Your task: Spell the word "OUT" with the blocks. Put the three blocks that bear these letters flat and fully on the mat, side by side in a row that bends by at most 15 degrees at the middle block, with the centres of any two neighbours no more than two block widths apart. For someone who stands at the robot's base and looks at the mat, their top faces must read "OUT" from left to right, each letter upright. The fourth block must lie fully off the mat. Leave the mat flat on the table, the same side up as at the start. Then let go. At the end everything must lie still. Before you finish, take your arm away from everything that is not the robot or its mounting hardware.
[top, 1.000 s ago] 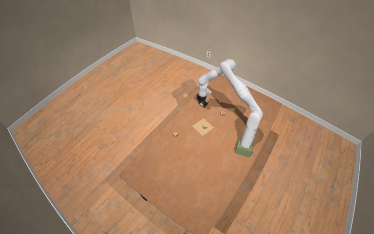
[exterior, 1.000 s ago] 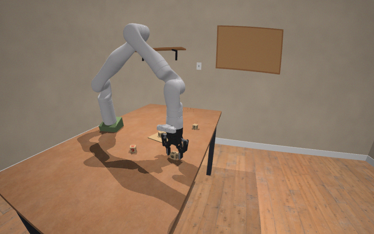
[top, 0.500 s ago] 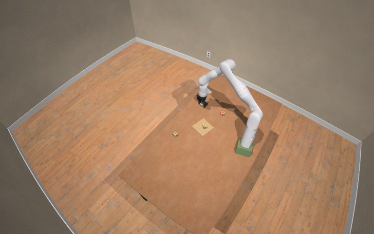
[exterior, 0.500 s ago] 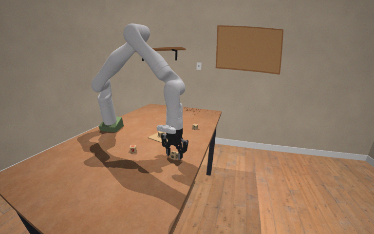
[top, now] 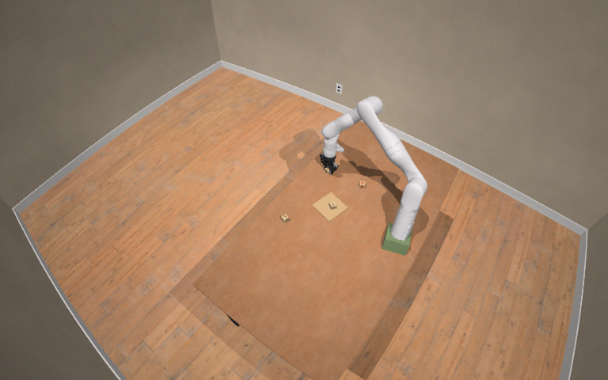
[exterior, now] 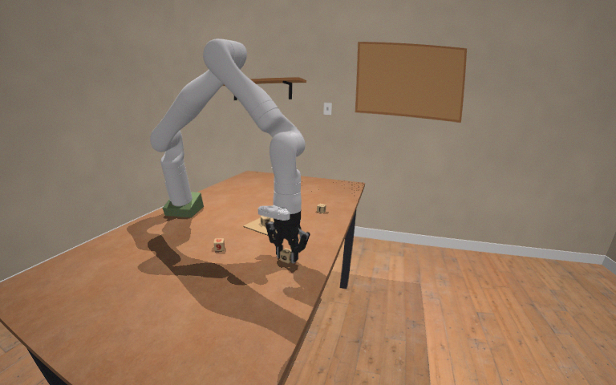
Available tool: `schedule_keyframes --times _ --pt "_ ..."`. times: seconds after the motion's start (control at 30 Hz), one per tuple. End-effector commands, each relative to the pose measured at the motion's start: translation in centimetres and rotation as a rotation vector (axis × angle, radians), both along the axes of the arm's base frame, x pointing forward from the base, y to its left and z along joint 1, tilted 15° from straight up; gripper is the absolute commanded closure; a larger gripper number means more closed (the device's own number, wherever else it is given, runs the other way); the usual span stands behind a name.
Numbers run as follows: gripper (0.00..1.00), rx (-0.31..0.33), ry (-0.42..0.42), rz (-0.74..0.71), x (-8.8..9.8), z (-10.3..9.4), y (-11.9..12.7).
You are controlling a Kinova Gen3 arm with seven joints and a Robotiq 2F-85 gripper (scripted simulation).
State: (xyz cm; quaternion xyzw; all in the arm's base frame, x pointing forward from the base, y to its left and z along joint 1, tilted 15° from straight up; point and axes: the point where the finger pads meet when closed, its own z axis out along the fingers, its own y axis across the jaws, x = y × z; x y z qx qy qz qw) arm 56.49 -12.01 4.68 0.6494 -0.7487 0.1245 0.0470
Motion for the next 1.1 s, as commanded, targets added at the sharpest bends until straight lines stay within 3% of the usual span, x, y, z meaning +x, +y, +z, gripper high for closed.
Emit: schedule_keyframes --times 0.0,0.03,0.07,1.07 --pt "0.54 0.0 -0.002 0.001 0.07 0.11 0.03" --pt "0.54 0.0 -0.002 0.001 0.07 0.11 0.03" --pt "0.74 0.0 -0.002 0.001 0.07 0.11 0.03" --pt "0.74 0.0 -0.002 0.001 0.07 0.11 0.03"
